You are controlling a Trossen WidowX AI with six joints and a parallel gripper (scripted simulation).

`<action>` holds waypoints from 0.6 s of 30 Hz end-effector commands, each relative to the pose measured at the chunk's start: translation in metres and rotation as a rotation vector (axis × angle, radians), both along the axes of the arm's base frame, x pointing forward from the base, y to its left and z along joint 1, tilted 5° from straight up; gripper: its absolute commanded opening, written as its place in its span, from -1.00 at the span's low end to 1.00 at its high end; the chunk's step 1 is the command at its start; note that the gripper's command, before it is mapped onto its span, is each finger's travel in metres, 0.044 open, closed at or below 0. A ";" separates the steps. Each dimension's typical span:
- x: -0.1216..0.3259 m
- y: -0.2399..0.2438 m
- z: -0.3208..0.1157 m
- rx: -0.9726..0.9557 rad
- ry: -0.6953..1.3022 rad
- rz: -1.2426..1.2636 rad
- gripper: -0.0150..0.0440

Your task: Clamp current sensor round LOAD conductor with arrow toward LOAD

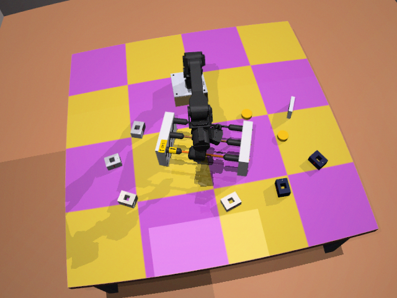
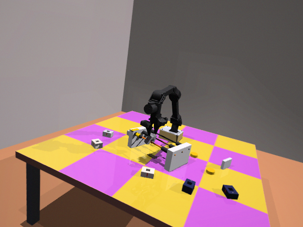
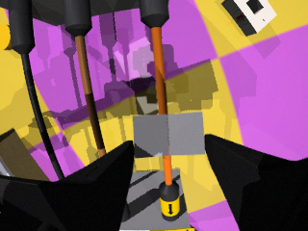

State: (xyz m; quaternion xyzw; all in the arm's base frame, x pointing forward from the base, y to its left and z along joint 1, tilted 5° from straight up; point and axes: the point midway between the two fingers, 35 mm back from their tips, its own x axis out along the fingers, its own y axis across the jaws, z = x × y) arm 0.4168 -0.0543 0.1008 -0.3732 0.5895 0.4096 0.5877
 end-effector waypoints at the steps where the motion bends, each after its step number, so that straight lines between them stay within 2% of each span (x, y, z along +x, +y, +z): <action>1: -0.001 0.000 -0.007 -0.005 0.001 0.006 -0.49; 13: -0.003 0.000 -0.026 -0.005 0.001 0.006 -0.49; 18: -0.002 0.001 -0.021 0.000 0.001 0.002 -0.49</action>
